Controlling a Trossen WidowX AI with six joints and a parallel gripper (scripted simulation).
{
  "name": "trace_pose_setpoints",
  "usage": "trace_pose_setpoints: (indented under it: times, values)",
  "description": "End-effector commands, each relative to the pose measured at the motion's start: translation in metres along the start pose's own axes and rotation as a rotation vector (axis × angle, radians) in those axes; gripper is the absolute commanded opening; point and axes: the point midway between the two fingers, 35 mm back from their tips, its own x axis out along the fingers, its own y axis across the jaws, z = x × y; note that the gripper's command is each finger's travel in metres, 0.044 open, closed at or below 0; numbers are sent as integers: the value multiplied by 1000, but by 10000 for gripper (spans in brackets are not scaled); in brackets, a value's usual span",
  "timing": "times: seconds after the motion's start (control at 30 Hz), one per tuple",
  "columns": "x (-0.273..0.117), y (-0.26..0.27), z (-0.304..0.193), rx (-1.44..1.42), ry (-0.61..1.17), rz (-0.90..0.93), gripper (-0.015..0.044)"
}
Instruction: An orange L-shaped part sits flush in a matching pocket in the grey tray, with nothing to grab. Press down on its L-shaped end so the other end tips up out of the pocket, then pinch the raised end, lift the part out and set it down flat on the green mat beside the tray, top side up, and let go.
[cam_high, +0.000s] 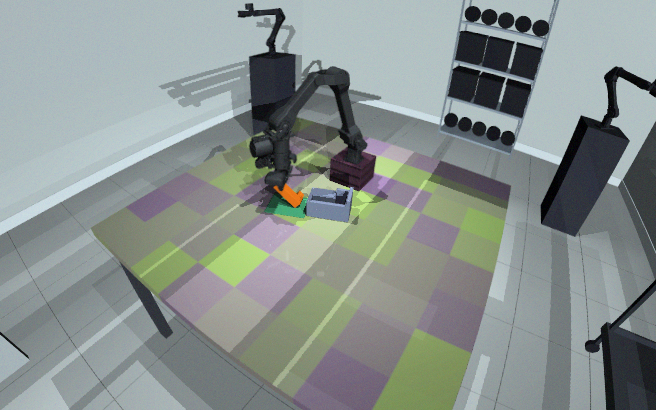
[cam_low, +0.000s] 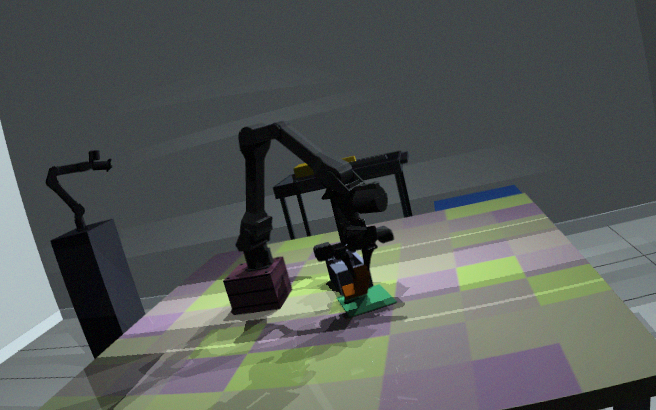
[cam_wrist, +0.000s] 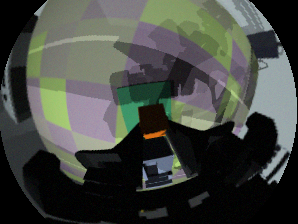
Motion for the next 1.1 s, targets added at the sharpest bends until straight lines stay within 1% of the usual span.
trace_pose_setpoints:
  times: [0.0,0.33,0.67,0.73,0.83,0.93,1.07]
  values:
    - [1,0,0,-4,2,2,0]
    - [1,0,0,0,0,0,0]
    - [-2,0,0,0,0,0,263]
    - [-16,2,1,-1,1,0,315]
    - [-52,3,2,-2,1,2,394]
    - [-86,1,0,-4,2,3,400]
    - [-88,0,0,-4,2,3,400]
